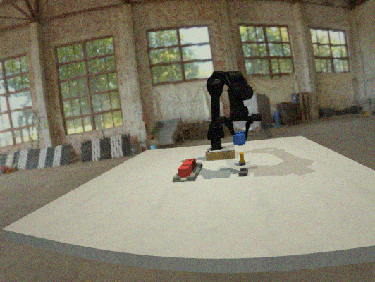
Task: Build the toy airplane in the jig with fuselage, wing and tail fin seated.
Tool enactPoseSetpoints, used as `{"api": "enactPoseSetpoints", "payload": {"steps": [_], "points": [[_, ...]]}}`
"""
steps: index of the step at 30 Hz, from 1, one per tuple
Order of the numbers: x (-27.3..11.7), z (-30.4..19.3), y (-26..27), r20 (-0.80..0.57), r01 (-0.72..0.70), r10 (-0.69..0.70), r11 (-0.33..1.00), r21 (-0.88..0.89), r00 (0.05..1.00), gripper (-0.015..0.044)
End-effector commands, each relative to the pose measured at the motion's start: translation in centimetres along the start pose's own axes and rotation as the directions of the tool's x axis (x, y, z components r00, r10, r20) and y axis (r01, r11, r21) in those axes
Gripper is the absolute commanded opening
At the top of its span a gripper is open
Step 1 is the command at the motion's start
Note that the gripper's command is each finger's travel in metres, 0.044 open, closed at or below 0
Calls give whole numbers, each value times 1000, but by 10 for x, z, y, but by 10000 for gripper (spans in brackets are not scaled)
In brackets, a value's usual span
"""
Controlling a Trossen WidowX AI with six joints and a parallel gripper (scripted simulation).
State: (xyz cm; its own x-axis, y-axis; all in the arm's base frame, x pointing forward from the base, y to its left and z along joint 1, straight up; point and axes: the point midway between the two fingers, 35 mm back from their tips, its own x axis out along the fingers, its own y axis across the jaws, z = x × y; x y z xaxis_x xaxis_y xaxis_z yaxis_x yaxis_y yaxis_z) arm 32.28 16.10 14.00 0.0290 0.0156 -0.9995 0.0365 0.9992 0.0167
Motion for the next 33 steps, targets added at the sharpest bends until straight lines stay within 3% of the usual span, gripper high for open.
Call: {"api": "enactPoseSetpoints", "payload": {"steps": [1, 33], "points": [[0, 3, -8, 11, -5, 4, 999, 48, 1000, 0], [15, 18, -105, -1, 1, -1, 857, 516, 1000, 0]]}}
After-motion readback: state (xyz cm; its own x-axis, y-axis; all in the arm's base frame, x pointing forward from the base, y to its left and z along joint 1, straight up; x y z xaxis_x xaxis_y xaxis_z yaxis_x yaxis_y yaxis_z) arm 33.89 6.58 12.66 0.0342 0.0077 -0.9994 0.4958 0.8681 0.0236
